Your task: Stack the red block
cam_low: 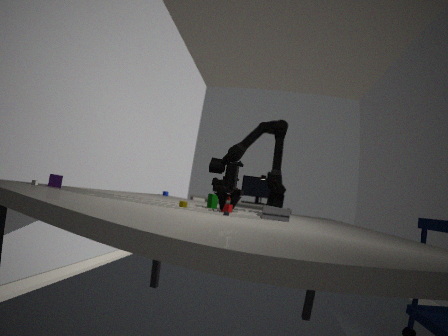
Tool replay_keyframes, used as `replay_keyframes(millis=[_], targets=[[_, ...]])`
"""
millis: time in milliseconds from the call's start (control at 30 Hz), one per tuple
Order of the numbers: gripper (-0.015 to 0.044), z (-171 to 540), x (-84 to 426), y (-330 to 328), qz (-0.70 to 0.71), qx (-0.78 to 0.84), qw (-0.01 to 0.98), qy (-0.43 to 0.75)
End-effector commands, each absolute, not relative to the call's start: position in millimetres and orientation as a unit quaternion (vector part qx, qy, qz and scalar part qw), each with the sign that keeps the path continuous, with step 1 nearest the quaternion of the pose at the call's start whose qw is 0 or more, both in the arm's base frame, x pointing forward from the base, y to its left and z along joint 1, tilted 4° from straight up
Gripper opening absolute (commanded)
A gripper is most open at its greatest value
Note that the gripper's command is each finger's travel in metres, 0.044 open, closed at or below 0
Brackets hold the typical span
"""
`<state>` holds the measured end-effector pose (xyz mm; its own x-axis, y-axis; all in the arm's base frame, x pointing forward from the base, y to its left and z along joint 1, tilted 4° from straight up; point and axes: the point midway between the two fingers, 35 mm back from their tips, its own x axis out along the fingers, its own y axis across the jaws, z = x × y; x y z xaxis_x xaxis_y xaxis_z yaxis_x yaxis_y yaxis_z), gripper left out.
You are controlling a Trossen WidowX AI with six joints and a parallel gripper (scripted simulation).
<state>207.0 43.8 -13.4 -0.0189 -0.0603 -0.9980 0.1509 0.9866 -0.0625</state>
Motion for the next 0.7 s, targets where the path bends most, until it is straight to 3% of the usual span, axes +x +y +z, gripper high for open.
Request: replay_keyframes(millis=[0,300,667], targets=[[0.0440,-15.0,206.3,42.9,-0.076,0.029,0.700,0.710],[0.0440,-14.6,206.4,42.8,-0.076,0.032,0.699,0.710],[0.0151,-14.6,206.4,42.8,-0.076,0.032,0.699,0.710]])
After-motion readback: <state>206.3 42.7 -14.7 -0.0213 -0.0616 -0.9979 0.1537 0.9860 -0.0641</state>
